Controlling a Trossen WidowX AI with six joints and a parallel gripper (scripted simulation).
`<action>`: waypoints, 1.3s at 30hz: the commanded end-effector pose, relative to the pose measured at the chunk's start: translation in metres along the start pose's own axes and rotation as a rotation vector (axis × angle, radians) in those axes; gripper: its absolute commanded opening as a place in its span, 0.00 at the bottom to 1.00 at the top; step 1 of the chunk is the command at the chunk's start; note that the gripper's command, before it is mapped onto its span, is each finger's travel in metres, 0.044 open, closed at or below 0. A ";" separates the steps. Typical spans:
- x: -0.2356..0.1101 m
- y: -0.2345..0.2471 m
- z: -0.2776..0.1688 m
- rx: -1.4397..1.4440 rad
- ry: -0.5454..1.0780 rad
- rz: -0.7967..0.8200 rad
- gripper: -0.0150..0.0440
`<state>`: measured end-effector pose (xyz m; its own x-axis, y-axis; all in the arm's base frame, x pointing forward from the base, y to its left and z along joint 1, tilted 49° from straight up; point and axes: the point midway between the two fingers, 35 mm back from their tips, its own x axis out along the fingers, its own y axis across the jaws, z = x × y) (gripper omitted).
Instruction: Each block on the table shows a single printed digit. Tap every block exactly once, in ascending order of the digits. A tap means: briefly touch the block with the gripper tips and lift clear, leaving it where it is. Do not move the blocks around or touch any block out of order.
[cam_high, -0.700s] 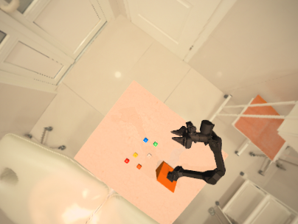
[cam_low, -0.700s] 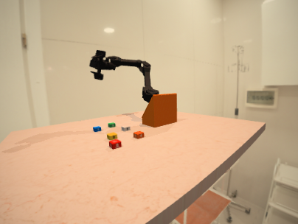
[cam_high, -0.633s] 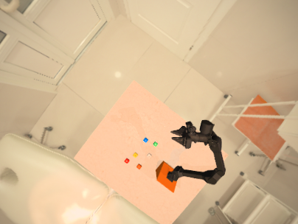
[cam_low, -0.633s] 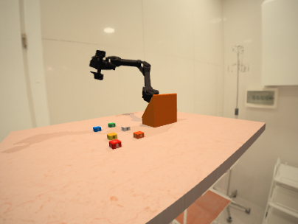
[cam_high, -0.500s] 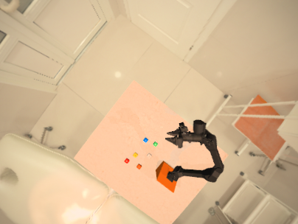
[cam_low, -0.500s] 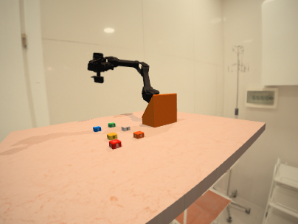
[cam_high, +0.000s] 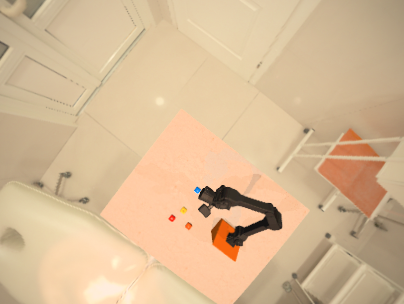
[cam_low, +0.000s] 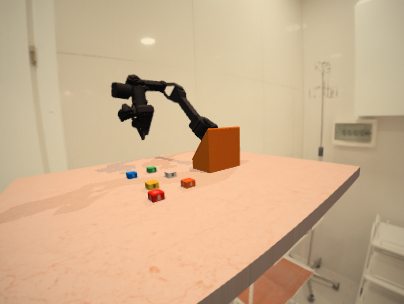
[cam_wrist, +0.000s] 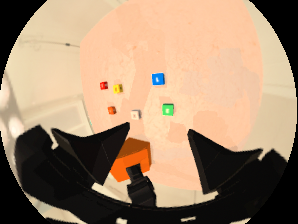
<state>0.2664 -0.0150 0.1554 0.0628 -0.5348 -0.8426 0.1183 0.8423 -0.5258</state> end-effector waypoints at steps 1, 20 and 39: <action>0.015 0.003 -0.010 -0.175 0.003 -0.279 0.93; 0.015 0.003 -0.010 -0.175 0.003 -0.279 0.93; 0.046 0.111 -0.049 -0.175 0.003 -0.274 0.93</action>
<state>0.2379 0.0526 0.0591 0.0505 -0.7465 -0.6635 -0.0663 0.6604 -0.7480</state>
